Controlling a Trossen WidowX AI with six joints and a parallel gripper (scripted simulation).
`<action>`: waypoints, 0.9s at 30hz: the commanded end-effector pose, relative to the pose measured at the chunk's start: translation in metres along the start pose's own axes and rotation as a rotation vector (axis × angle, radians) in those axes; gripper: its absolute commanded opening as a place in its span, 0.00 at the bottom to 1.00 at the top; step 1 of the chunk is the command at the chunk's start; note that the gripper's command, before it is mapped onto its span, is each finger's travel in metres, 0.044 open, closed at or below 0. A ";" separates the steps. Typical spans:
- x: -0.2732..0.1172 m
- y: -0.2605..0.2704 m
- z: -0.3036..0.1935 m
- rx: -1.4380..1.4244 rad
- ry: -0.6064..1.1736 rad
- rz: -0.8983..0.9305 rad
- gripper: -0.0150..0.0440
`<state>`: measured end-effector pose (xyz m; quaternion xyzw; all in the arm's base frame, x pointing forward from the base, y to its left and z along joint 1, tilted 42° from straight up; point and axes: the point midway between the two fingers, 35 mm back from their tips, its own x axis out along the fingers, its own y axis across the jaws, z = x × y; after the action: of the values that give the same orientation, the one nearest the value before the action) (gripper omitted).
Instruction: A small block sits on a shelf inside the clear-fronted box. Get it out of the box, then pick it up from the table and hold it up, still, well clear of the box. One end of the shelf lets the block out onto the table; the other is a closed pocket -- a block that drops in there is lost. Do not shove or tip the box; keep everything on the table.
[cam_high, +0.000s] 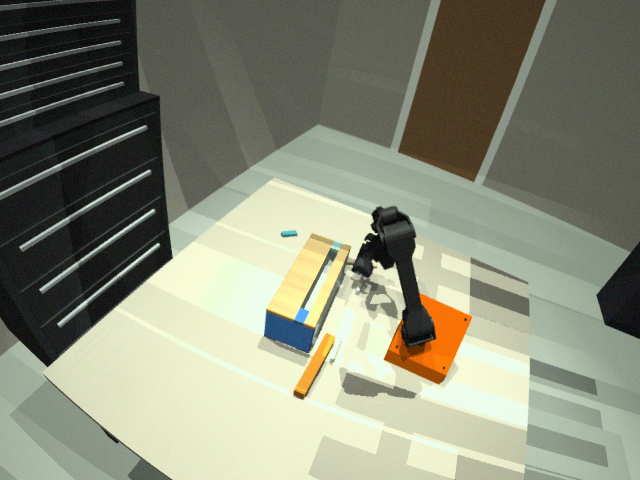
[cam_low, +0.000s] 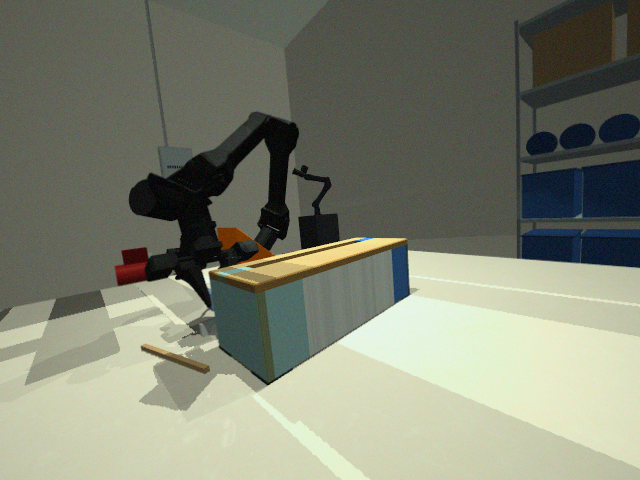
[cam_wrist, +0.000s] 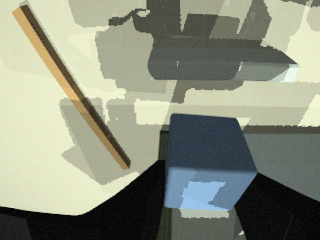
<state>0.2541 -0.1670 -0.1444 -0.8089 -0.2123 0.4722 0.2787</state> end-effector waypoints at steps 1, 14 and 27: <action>-0.009 0.001 -0.004 -0.006 -0.001 0.003 0.25; -0.045 -0.022 -0.016 0.164 0.000 0.086 0.25; -0.080 -0.050 -0.022 0.359 0.024 0.183 0.25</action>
<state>0.2375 -0.1837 -0.0614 -0.7744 -0.0709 0.5133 0.3631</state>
